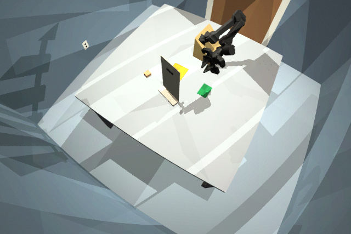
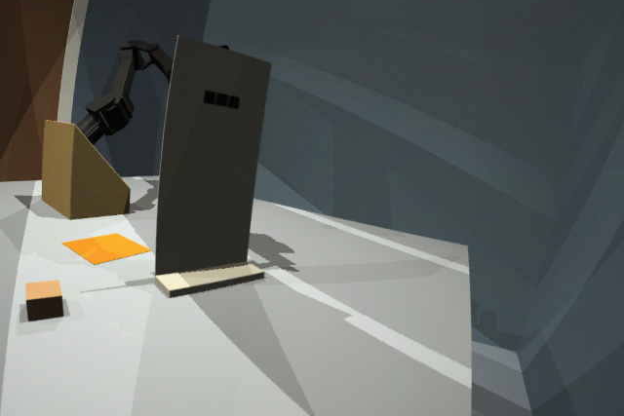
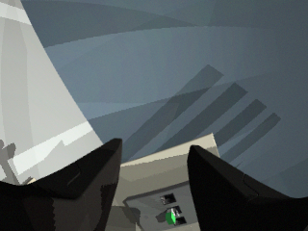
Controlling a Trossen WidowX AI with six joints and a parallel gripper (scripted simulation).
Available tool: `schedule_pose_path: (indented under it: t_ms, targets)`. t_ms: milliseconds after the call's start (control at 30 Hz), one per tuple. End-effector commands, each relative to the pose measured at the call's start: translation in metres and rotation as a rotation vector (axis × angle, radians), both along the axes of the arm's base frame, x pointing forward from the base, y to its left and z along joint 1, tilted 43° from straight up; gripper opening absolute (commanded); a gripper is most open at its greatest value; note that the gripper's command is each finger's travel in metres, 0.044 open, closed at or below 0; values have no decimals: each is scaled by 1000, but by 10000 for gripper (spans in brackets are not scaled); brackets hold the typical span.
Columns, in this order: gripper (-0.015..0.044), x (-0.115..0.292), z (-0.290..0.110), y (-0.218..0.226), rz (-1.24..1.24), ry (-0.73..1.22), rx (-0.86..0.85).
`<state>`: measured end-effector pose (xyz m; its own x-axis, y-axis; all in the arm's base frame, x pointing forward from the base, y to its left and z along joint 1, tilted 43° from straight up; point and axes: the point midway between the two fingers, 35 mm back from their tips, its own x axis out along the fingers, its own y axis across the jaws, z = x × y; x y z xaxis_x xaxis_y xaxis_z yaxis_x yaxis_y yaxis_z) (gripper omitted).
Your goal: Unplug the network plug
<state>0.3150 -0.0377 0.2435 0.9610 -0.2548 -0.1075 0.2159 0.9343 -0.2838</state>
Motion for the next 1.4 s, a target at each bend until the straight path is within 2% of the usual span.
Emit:
schedule_pose_path:
  t_ms: [0,400,600,1367]
  targets:
    - [156,-7,-32,-11,-67,97,-102]
    - [156,-47,-117,-43,-229,424,-423]
    - [156,-46,-118,-44,-231,429,-427]
    - [156,6,-126,-67,-231,427,-429]
